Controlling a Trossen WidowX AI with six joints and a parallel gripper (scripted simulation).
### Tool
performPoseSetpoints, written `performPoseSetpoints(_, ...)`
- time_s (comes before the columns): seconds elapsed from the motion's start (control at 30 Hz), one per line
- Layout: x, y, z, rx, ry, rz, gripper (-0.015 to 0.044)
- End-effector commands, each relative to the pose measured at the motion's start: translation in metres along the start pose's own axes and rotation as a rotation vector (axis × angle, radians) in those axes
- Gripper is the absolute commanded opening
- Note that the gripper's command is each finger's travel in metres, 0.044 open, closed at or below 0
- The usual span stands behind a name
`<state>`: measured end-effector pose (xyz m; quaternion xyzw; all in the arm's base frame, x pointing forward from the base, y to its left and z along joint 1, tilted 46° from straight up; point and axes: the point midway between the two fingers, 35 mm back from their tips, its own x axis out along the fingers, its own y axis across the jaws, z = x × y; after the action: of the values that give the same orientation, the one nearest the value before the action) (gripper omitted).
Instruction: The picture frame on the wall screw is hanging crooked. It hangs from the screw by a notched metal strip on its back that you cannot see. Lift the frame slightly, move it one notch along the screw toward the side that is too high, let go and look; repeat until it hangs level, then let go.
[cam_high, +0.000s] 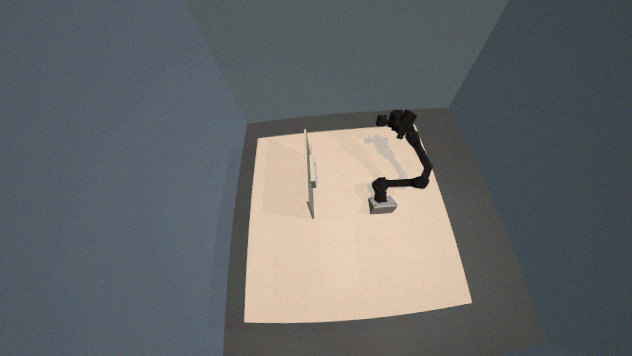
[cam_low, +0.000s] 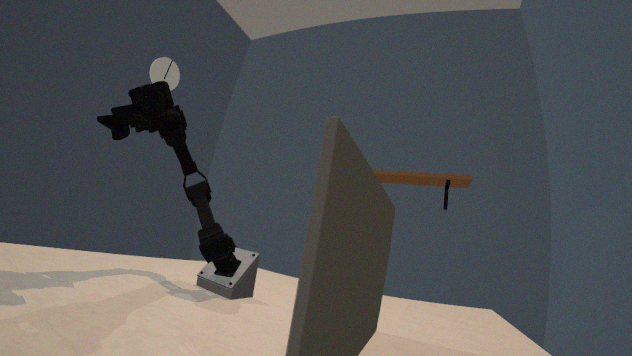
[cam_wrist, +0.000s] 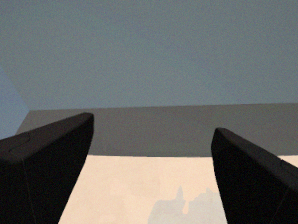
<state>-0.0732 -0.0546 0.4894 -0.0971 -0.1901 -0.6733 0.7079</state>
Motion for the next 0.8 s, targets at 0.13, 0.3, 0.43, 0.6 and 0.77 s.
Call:
performPoseSetpoints(0.13, 0.017, 0.091, -0.09, 0.299, 0.208, 0.451, 0.026)
performPoseSetpoints(0.3, -0.008, 0.15, -0.143, 0.467, 0.395, 0.719, 0.026)
performPoseSetpoints(0.43, -0.046, 0.191, -0.183, 0.58, 0.575, 0.919, 0.026)
performPoseSetpoints(0.6, -0.108, 0.226, -0.227, 0.68, 0.827, 1.138, 0.026)
performPoseSetpoints(0.77, -0.117, 0.229, -0.232, 0.689, 0.864, 1.165, 0.026)
